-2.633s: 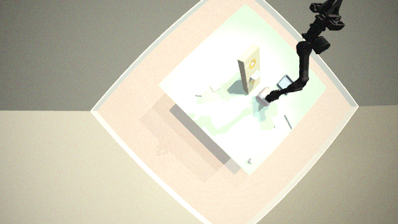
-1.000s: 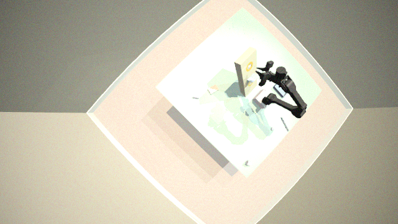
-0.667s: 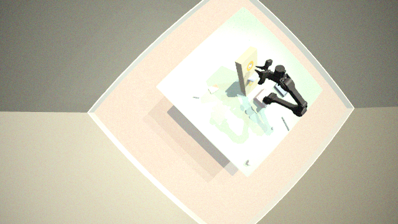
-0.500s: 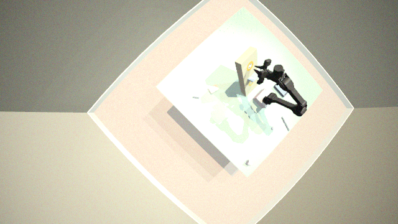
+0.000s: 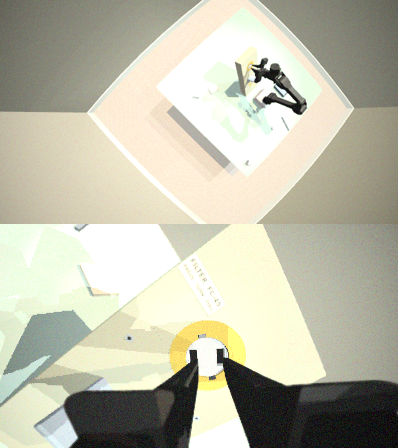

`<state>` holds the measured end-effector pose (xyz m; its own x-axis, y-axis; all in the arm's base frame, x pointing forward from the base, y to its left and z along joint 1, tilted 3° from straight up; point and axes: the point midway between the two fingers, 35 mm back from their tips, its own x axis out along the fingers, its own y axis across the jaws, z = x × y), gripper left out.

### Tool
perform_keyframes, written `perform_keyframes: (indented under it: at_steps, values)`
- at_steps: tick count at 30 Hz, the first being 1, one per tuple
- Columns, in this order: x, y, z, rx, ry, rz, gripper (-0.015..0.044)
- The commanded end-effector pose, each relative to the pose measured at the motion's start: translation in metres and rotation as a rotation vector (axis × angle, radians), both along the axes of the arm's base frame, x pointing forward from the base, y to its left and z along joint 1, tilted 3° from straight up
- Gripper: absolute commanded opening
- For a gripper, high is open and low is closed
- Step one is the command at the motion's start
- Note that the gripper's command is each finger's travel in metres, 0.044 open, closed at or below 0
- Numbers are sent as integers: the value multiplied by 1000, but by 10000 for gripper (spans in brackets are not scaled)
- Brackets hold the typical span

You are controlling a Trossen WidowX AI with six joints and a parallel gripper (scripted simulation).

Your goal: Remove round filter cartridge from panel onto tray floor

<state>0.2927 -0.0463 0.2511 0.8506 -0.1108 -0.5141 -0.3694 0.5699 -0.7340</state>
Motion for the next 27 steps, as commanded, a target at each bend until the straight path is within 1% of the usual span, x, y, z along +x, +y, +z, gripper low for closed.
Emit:
perform_keyframes:
  at_steps: [1,27]
  values:
    - [5,-1,-6,-1,7,-4,112]
    - [7,-2,-7,-1,7,-4,112]
